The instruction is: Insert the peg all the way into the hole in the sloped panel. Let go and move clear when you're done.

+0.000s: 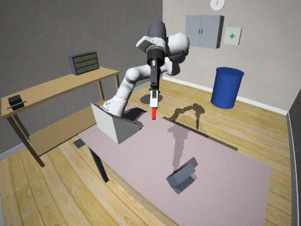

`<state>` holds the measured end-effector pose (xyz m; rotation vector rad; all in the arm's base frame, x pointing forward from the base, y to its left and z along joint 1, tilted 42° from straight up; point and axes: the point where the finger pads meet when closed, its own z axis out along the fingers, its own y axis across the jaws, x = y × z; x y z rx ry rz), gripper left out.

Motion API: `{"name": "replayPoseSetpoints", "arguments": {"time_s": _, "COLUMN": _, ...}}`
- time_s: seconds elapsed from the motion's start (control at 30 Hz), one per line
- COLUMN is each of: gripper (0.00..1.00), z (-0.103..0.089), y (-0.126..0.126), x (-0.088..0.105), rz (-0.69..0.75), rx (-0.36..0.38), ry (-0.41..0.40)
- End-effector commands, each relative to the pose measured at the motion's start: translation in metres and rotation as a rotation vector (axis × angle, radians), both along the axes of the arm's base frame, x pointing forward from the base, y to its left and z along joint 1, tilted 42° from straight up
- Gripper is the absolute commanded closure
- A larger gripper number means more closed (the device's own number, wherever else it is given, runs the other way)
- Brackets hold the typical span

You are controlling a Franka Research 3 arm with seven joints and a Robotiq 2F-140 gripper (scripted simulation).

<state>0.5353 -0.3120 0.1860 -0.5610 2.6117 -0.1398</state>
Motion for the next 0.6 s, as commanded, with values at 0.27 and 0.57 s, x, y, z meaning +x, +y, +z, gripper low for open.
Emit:
{"name": "replayPoseSetpoints", "arguments": {"time_s": 0.27, "gripper": 1.0, "z": 0.005, "y": -0.019, "x": -0.002, "rz": 0.05, "rx": -0.066, "ry": -0.048}}
{"name": "replayPoseSetpoints", "arguments": {"time_s": 0.57, "gripper": 1.0, "z": 0.004, "y": -0.027, "x": -0.004, "rz": 0.066, "rx": -0.088, "ry": -0.071}}
